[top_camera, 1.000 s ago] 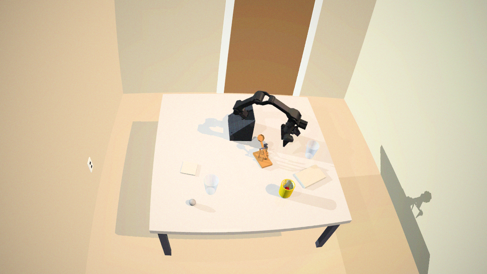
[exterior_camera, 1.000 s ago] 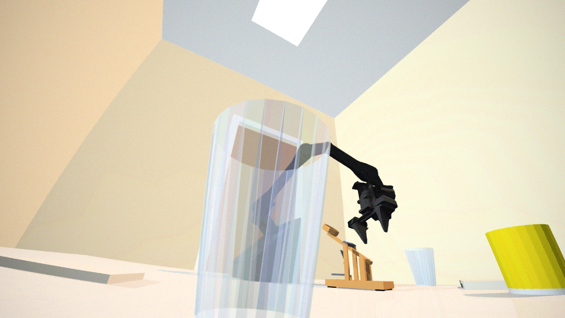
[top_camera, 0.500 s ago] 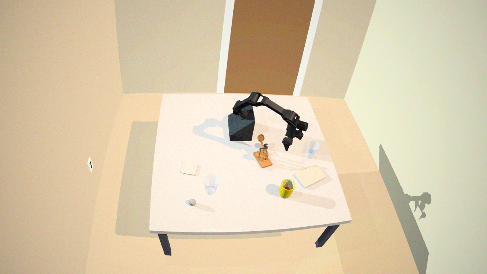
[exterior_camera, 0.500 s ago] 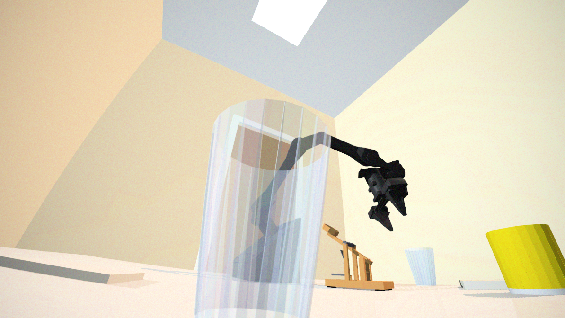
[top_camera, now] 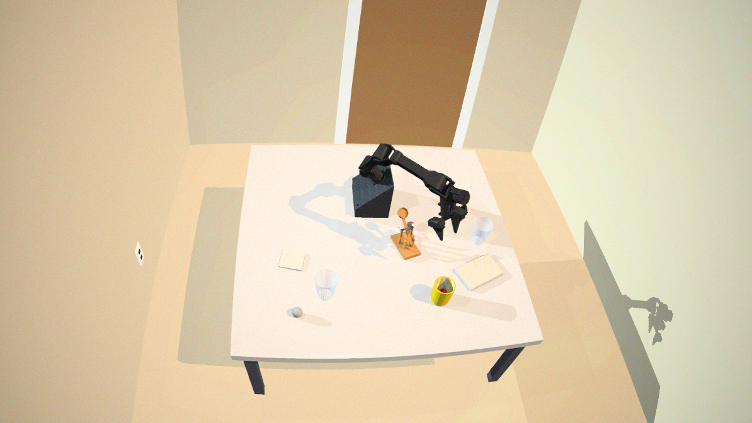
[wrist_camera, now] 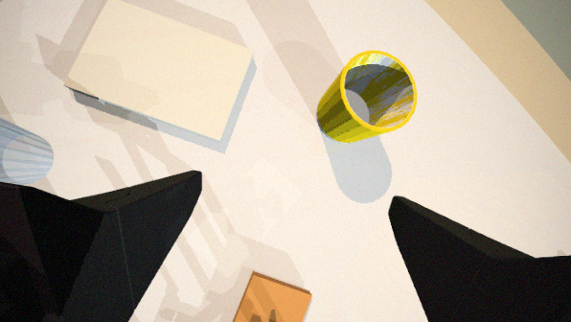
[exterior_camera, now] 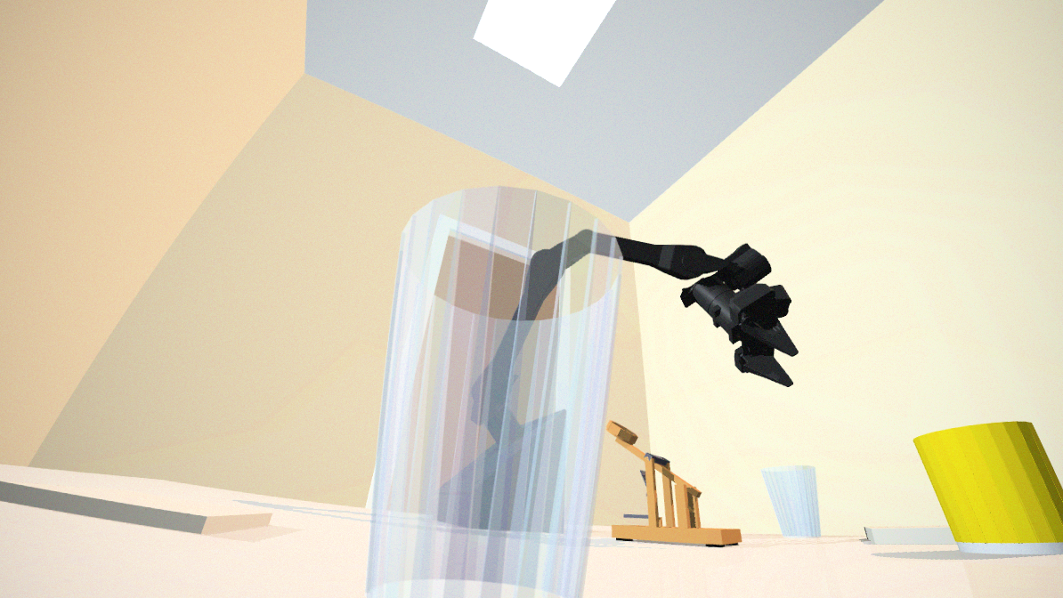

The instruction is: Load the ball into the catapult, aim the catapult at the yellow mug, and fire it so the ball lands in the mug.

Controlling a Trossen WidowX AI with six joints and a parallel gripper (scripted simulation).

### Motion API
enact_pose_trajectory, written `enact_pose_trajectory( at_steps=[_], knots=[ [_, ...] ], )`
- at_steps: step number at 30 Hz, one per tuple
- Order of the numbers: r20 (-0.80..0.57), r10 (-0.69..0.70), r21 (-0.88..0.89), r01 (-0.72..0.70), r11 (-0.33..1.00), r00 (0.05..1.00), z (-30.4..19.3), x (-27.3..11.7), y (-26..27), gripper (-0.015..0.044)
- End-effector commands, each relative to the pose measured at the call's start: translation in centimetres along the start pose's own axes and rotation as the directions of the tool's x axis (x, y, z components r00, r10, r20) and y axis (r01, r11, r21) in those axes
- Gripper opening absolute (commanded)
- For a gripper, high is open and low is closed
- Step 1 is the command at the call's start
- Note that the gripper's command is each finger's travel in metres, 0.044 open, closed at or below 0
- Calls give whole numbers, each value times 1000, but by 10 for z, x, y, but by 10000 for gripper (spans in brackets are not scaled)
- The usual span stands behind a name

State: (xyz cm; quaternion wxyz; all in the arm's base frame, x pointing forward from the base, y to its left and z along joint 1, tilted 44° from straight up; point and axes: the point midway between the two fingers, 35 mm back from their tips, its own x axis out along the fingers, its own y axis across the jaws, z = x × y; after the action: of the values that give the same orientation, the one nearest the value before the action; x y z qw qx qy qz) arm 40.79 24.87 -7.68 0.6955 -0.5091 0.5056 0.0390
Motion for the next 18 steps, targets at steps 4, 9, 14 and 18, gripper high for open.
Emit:
enact_pose_trajectory(
  at_steps=[4, 9, 14, 18],
  knots=[
    [106, -37, 234, 11, 972, 994, 27, -7, -49, 440],
    [171, -73, 373, 4, 928, 983, 41, -14, -83, 440],
    [188, -85, 411, 0, 912, 979, 45, -16, -93, 440],
    [188, -85, 411, 0, 912, 979, 45, -16, -93, 440]
  ],
)
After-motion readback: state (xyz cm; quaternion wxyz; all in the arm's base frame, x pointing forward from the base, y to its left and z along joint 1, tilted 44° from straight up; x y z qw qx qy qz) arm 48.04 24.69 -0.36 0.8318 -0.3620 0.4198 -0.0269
